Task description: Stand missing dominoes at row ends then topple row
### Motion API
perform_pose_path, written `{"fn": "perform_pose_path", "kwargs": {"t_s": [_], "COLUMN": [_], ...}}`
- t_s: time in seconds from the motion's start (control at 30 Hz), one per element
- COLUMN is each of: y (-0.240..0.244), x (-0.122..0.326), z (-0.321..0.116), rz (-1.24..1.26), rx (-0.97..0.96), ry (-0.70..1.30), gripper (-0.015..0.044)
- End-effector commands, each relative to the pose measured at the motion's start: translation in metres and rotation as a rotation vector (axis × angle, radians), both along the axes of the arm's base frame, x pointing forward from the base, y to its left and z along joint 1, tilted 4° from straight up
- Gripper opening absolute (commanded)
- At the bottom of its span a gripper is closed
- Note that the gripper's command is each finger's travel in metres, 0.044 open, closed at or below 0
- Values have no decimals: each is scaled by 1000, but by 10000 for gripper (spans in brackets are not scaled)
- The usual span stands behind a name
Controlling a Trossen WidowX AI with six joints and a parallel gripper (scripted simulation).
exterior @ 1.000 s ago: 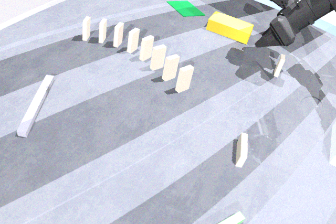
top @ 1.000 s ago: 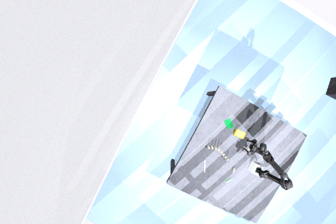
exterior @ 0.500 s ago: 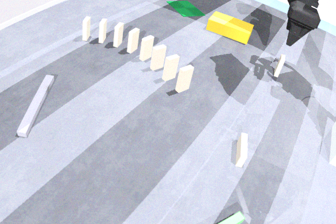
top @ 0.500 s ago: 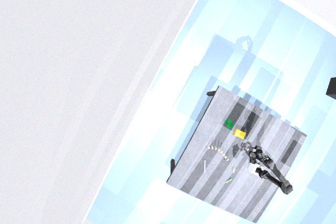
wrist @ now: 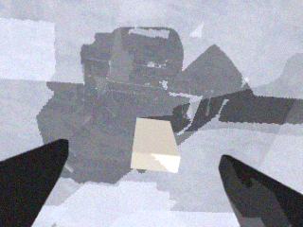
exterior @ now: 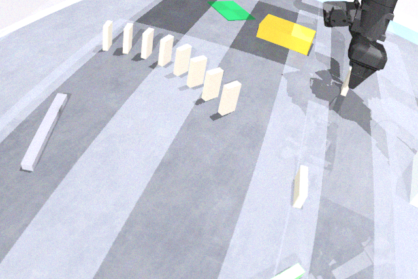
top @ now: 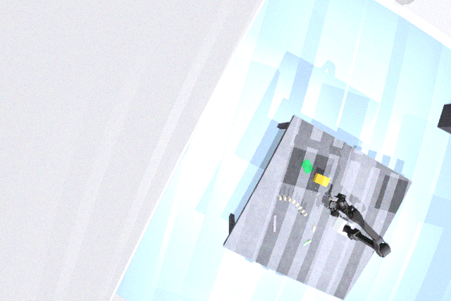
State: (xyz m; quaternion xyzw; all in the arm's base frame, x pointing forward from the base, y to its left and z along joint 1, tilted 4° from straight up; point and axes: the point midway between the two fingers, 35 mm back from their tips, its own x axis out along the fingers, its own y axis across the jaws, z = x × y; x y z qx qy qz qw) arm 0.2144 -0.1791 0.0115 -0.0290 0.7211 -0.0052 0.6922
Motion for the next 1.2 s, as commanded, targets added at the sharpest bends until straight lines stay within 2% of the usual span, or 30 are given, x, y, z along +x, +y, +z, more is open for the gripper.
{"fn": "perform_pose_path", "kwargs": {"t_s": [0.0,0.33,0.77,1.07,1.17], "y": [-3,-4,-4,-4,-5], "x": [0,-1,-1,-1,5], "z": [-4,-17,-17,-17,6], "rz": [4,4,4,4,3], "rx": [-12,-12,-12,-12,-12], "ry": [-6,-6,-6,-6,-7], "gripper": [440,440,107,107,107]}}
